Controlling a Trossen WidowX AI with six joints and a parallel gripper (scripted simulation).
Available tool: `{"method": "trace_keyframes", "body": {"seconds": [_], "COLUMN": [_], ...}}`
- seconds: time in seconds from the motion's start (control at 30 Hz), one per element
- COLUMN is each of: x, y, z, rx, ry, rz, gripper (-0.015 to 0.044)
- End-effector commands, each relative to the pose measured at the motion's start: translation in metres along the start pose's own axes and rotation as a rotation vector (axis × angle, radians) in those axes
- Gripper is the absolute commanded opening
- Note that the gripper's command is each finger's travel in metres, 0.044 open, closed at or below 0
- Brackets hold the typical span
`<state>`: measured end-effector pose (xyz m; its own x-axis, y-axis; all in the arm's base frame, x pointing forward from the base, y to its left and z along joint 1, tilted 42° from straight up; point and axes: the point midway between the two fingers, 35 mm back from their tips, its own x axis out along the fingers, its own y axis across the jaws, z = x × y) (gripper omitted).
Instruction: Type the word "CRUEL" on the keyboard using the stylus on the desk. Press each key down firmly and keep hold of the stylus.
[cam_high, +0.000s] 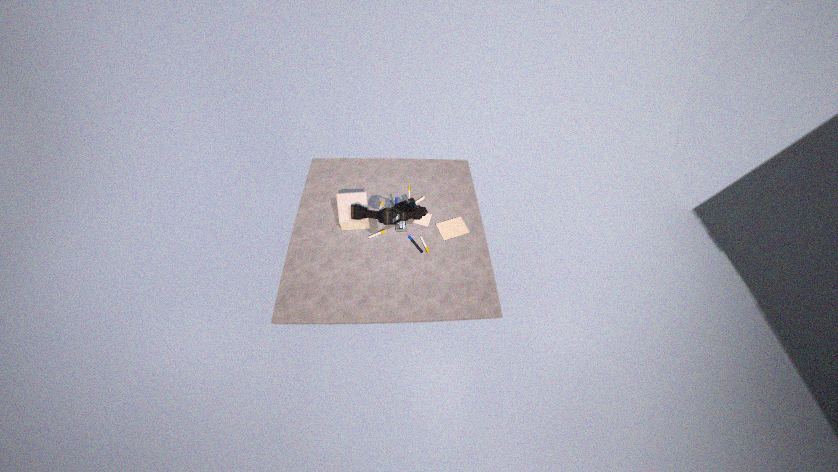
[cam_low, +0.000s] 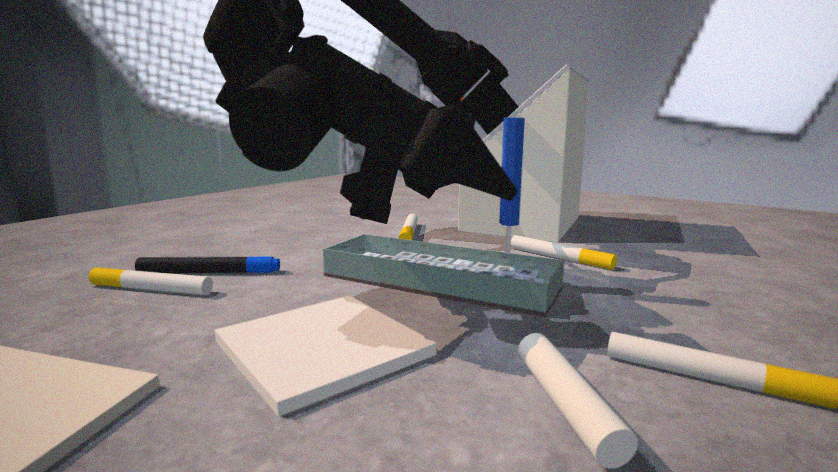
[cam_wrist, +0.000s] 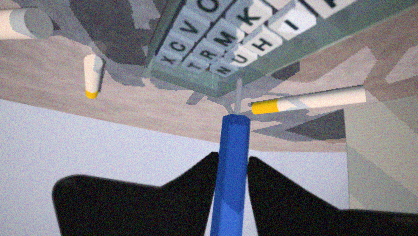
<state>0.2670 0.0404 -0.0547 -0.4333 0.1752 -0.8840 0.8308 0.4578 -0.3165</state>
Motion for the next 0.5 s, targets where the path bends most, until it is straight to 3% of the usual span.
{"method": "trace_keyframes", "body": {"seconds": [0.0, 0.47], "x": [-0.0111, -0.0093], "y": [0.0007, 0.0007], "z": [-0.0167, -0.0147], "rx": [0.000, -0.006], "ry": [0.001, -0.003], "rz": [0.009, 0.006], "gripper": [0.0081, 0.0064]}}
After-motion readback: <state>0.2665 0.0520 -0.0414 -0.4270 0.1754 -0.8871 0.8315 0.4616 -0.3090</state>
